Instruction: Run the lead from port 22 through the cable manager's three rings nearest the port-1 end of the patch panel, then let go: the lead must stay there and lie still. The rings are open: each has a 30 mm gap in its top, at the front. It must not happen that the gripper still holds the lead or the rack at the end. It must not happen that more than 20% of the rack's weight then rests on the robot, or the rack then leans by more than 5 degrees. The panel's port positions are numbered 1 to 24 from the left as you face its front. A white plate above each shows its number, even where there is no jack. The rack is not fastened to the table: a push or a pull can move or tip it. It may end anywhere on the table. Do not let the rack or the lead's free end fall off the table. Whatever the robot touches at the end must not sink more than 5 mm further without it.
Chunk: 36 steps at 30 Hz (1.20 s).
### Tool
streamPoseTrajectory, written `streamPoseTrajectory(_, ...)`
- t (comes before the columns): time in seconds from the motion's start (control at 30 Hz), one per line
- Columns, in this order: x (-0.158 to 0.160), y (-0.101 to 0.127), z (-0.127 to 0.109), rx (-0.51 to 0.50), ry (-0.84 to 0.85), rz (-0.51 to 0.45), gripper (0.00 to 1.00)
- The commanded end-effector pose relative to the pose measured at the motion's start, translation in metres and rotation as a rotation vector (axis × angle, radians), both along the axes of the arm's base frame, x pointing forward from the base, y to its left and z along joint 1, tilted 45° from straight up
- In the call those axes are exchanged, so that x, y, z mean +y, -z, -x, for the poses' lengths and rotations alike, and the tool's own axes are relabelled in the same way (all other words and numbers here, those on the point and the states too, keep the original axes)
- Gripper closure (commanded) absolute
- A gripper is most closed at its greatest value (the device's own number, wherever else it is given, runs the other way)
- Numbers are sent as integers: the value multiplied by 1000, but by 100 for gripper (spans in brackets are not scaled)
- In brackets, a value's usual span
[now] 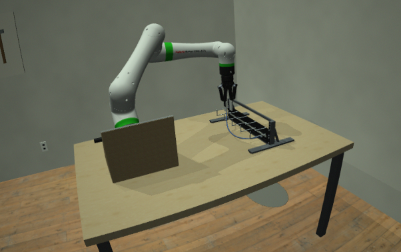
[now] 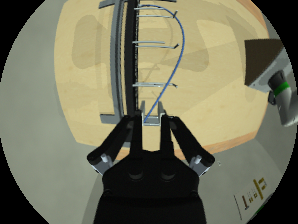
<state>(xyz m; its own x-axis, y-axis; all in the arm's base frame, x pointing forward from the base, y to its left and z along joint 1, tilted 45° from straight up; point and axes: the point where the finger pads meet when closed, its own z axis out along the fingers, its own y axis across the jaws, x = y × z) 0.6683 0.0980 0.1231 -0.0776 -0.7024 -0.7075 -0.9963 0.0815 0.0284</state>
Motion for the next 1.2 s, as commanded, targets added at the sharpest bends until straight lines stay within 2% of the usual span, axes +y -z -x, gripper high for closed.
streamPoseTrajectory(0.0, -9, -9, 0, 0, 0, 0, 80)
streamPoseTrajectory(0.5, -34, -34, 2, 0, 0, 0, 80)
streamPoseTrajectory(0.9, -38, -38, 2, 0, 0, 0, 80)
streamPoseTrajectory(0.93, -38, -38, 2, 0, 0, 0, 100)
streamPoseTrajectory(1.17, -38, -38, 2, 0, 0, 0, 100)
